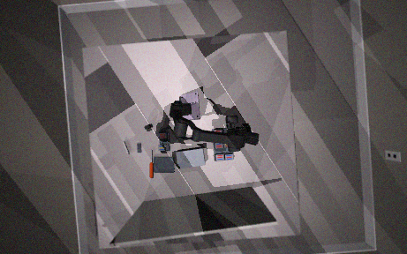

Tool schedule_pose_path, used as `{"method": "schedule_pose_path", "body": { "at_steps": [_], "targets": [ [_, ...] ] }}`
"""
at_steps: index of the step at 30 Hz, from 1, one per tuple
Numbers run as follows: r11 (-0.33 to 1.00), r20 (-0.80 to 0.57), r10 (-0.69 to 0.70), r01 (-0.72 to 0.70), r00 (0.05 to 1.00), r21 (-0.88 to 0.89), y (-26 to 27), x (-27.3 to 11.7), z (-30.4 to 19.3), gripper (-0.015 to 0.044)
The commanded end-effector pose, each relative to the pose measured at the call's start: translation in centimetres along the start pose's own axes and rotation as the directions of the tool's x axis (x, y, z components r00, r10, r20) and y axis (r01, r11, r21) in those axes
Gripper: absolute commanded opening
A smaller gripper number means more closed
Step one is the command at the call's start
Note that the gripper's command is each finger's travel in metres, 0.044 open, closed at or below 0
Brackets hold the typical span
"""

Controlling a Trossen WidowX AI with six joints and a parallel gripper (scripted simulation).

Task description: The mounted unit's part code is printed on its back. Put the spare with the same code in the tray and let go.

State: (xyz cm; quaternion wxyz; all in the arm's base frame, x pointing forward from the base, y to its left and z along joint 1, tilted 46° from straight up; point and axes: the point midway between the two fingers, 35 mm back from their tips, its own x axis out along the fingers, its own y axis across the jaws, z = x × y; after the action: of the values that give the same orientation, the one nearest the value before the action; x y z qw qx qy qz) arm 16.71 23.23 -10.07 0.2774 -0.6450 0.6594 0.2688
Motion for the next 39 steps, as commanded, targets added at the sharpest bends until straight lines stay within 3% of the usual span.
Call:
{"method": "schedule_pose_path", "body": {
  "at_steps": [1,10,39],
  "targets": [
    [1.000,0.008,0.002,-0.002,1.000,0.003,0.2,-1.3,0.3,0.0000],
    [1.000,0.037,0.013,-0.013,0.999,0.008,-2.8,-2.3,-1.8,0.0000],
    [0.998,0.117,0.035,-0.040,0.993,0.047,-14.1,-3.2,-17.2,0.0000]
  ]
}}
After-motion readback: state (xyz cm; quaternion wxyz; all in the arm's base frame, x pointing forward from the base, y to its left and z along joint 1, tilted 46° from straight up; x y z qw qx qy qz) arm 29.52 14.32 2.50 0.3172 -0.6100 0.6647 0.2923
